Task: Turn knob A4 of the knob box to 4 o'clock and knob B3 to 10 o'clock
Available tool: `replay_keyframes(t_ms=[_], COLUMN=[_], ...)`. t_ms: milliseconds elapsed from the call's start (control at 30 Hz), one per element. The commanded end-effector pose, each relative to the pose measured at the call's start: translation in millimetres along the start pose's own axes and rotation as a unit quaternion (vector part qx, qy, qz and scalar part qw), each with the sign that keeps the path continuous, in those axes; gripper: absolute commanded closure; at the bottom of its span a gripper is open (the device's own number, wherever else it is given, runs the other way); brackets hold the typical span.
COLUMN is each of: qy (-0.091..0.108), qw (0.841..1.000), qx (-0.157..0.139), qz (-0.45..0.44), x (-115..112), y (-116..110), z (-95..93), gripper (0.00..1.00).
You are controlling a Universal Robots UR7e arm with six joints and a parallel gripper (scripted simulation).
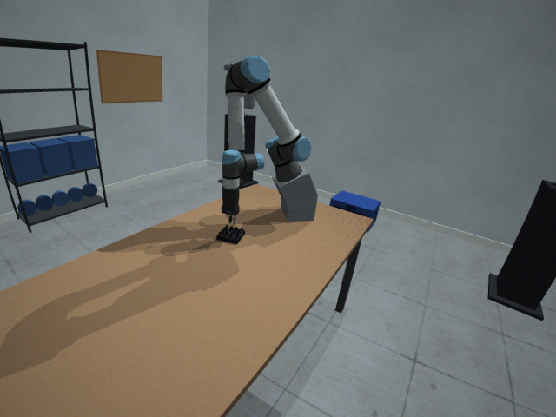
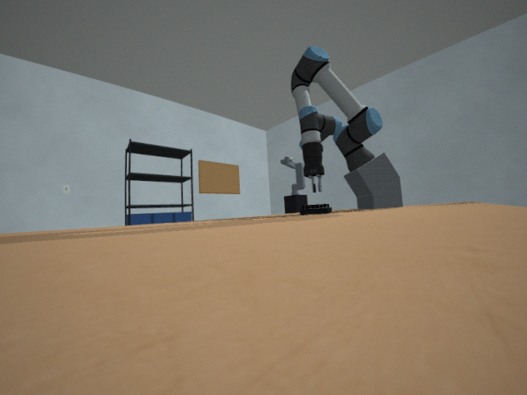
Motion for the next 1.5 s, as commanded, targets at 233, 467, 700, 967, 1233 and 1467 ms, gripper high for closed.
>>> replay_keyframes(t_ms=[233,467,700,967,1233,1467], qy=[0.000,0.000,0.000,0.000,0.000,0.000], qw=[1.000,1.000,1.000,1.000,1.000,1.000], qx=[-0.001,-0.001,-0.001,-0.001,-0.001,-0.001], qz=[0.000,0.000,0.000,0.000,0.000,0.000], x=[-0.1,-0.1,-0.1,-0.1,-0.1,0.0], y=[-0.3,-0.3,-0.3,-0.3,-0.4,-0.4], z=[0.3,0.3,0.3,-0.1,-3.5,-8.9], gripper=[0.54,0.54,0.54,0.54,0.54,0.54])
Point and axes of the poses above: the point where the finger pads meet when closed, its own z axis back along the fingers, its own x axis across the jaws, y = z × x, the point moved 2 cm from there along z, back along the fingers, and after that the axes turned 12 degrees about -z, right-handed, at the moved point
